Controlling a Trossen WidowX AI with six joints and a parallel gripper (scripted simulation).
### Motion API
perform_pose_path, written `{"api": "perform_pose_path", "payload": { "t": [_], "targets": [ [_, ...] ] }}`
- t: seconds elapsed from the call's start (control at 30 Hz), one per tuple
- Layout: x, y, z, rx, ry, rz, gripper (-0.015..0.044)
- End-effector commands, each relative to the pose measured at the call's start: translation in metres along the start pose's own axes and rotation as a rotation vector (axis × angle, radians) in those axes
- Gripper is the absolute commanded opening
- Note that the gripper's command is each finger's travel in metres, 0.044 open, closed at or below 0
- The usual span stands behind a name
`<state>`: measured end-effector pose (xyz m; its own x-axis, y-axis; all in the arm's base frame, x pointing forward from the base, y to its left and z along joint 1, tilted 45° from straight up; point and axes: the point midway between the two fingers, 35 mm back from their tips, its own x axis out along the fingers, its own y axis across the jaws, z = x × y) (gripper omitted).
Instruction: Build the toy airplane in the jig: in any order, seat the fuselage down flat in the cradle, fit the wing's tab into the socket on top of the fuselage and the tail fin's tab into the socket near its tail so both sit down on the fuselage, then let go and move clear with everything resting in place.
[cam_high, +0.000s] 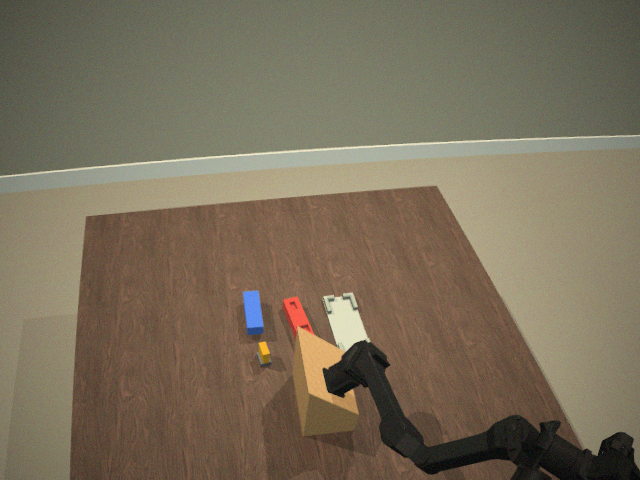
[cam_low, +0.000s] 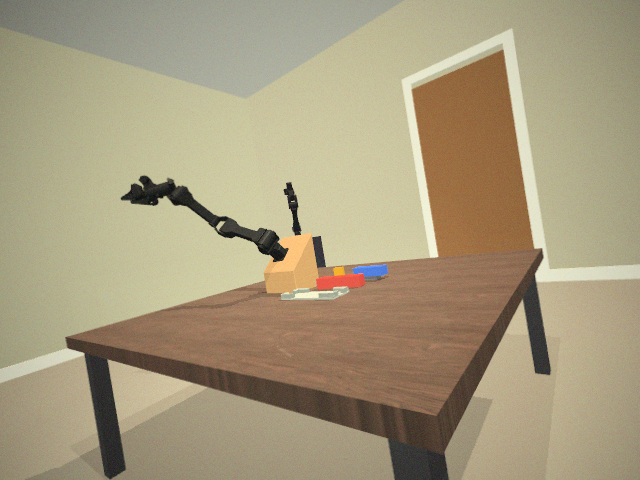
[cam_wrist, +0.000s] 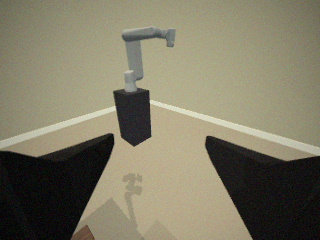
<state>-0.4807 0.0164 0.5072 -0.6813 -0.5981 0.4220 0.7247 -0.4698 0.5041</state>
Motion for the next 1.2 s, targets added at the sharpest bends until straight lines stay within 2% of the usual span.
{"api": "perform_pose_path", "payload": {
  "t": [0.0,0.07,0.33,0.67,0.8,1.17],
  "targets": [
    [0.000,0.000,0.000,0.000,0.000,0.000,0.0426],
    [0.002,0.010,0.002,-0.015,-0.007,0.014,0.0440],
    [0.003,0.129,0.021,-0.092,-0.078,0.206,0.0440],
    [-0.039,0.284,0.035,-0.102,-0.129,0.507,0.0440],
    [-0.048,0.305,0.042,-0.145,-0.213,0.548,0.0440],
    [-0.153,0.463,0.026,-0.163,-0.219,0.898,0.0440]
  ]
}}
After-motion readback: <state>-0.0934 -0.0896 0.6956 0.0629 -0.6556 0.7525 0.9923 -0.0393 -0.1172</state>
